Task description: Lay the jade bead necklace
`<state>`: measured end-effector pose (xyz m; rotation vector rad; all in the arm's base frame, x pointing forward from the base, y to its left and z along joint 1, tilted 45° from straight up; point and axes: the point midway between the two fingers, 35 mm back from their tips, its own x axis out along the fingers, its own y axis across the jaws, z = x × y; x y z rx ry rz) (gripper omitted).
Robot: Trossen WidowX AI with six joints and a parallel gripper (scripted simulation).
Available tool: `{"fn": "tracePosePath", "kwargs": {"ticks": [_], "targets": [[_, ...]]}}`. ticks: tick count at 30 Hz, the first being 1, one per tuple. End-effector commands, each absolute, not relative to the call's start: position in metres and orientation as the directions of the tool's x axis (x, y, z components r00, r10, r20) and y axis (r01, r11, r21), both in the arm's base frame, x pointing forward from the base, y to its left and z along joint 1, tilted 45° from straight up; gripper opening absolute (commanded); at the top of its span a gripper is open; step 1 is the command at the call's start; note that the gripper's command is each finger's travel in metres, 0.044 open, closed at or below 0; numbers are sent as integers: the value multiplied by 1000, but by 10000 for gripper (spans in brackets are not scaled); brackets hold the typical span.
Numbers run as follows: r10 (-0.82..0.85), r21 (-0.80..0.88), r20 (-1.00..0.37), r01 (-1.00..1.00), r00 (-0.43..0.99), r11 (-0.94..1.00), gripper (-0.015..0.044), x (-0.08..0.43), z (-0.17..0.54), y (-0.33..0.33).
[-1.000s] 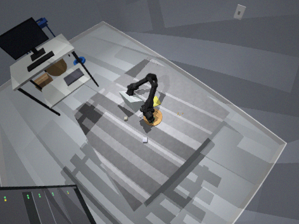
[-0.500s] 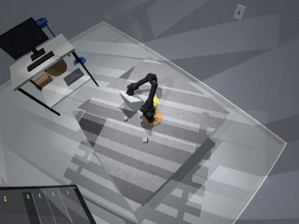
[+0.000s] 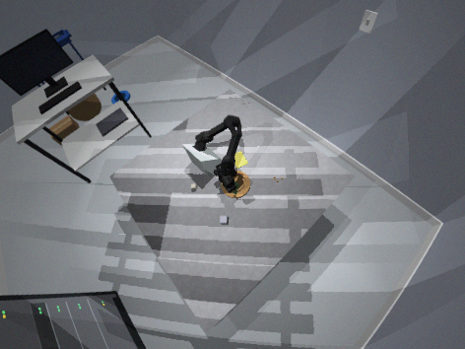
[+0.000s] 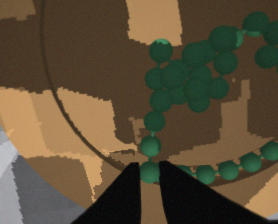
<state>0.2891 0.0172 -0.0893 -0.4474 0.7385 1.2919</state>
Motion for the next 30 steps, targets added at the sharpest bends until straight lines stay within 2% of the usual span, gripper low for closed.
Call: {"fn": "tracePosePath", "kwargs": {"ticks": [1,16,30], "targets": [[698,101,-710,-966,97,237,0,284,-91,17],[698,101,-709,-966,97,237,0,284,-96,22],[696,94,-711,-968,100,234,368,286,-93,19]]}}
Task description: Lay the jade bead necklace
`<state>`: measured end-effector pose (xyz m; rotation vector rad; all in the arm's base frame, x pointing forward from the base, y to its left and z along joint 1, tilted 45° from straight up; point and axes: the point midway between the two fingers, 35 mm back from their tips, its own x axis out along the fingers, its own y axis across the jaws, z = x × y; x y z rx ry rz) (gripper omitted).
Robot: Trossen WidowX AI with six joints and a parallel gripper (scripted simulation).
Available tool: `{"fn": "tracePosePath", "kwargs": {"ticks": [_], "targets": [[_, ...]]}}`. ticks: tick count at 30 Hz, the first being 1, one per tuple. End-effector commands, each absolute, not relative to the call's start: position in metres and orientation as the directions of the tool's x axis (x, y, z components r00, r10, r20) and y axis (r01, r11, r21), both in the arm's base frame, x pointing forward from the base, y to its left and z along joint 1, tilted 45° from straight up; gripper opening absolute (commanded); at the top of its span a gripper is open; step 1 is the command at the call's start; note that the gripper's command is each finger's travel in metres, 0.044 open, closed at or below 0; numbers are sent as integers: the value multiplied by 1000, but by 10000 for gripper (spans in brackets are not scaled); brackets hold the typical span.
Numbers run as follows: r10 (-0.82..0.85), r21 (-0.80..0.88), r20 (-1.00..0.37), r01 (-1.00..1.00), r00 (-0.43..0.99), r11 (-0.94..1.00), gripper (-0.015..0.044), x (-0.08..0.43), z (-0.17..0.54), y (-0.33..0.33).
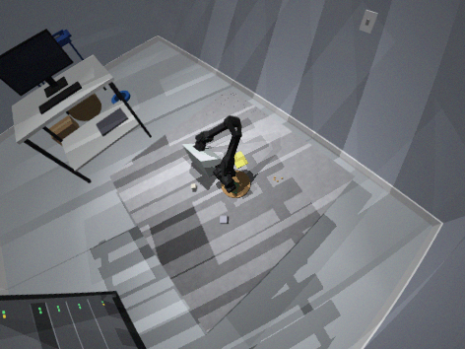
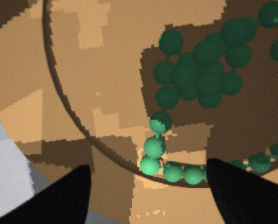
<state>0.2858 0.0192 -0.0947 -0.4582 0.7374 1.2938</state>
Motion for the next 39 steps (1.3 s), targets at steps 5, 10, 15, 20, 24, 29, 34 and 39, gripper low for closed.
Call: {"fn": "tracePosePath", "kwargs": {"ticks": [5,10,15,20,24,29,34,39], "targets": [[697,101,-710,-966,97,237,440,285,-92,16],[698,101,-710,-966,97,237,440,285,-91,16],[698,101,-710,-966,97,237,440,285,-91,16],[698,101,-710,-966,97,237,440,285,-91,16],[698,101,-710,-966,97,237,440,285,-91,16],[698,164,-710,-940,97,298,361,295,-89,11],[697,367,-710,-793,99,487,230,330,-80,-5],[696,514,-711,-603,100,611,120,357,-69,-19]]}}
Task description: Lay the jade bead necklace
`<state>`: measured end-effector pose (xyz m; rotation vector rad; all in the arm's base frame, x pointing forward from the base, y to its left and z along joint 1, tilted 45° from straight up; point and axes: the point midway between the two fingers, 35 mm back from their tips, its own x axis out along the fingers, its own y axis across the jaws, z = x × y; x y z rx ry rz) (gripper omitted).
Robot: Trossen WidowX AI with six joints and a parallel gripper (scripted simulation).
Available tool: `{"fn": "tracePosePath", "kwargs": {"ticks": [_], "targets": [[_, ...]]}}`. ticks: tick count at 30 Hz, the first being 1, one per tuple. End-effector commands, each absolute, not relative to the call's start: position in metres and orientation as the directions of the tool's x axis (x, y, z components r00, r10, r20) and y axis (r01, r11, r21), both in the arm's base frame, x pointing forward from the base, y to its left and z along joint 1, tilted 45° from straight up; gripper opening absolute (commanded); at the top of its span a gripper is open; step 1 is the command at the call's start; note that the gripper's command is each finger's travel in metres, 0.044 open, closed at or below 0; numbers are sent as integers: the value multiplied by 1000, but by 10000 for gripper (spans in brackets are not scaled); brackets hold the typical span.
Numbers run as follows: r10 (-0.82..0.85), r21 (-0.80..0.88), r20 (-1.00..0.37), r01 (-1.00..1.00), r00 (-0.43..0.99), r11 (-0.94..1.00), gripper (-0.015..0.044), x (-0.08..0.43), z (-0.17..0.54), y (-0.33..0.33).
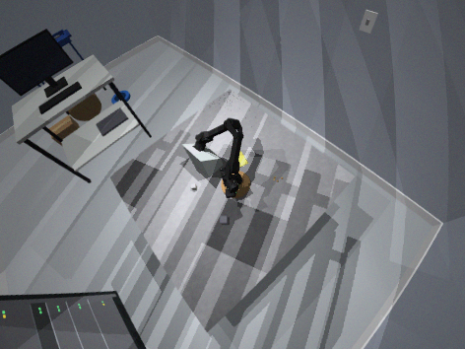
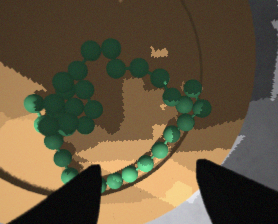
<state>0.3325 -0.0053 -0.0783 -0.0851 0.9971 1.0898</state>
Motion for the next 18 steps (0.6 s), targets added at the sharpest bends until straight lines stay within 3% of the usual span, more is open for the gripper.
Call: {"fn": "tracePosePath", "kwargs": {"ticks": [1,18], "targets": [[696,518,-711,-595,100,615,120,358,-69,-20],[694,509,-712,-603,105,614,120,360,-76,-13]]}}
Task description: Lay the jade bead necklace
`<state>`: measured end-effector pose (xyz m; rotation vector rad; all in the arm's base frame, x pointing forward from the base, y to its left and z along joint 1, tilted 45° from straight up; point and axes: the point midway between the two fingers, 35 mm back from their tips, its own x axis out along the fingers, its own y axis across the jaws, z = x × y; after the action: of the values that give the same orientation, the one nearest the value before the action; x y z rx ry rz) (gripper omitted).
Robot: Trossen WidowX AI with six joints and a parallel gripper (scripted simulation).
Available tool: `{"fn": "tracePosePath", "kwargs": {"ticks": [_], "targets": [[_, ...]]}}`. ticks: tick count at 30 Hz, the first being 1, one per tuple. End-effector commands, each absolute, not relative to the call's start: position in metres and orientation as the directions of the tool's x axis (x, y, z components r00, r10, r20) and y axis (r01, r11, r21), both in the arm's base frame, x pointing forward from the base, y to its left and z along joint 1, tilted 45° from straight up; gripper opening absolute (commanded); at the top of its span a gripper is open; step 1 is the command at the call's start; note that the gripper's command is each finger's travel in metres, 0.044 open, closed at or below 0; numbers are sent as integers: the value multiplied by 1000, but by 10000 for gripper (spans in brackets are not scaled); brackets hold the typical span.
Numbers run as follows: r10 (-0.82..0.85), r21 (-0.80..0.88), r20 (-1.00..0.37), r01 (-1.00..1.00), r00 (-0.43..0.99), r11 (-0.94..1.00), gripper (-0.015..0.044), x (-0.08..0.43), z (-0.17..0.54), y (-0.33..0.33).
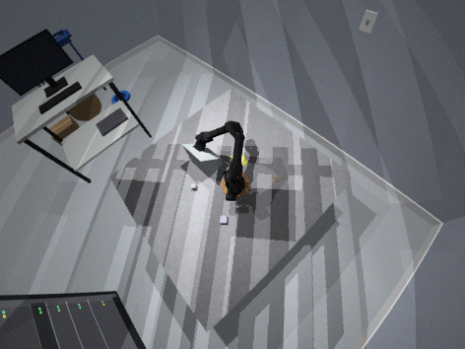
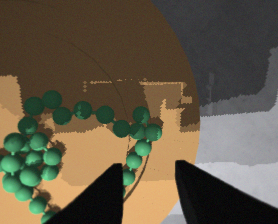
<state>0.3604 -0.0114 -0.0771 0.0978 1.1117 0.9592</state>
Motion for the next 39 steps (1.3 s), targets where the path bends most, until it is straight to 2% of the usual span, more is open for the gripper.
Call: {"fn": "tracePosePath", "kwargs": {"ticks": [1,28,33,39], "targets": [[694,510,-712,-602,105,614,120,360,-76,-13],[698,520,-709,-595,100,614,120,362,-97,9],[692,510,-714,-602,102,615,0,363,-96,7],[692,510,-714,-602,102,615,0,363,-96,7]]}}
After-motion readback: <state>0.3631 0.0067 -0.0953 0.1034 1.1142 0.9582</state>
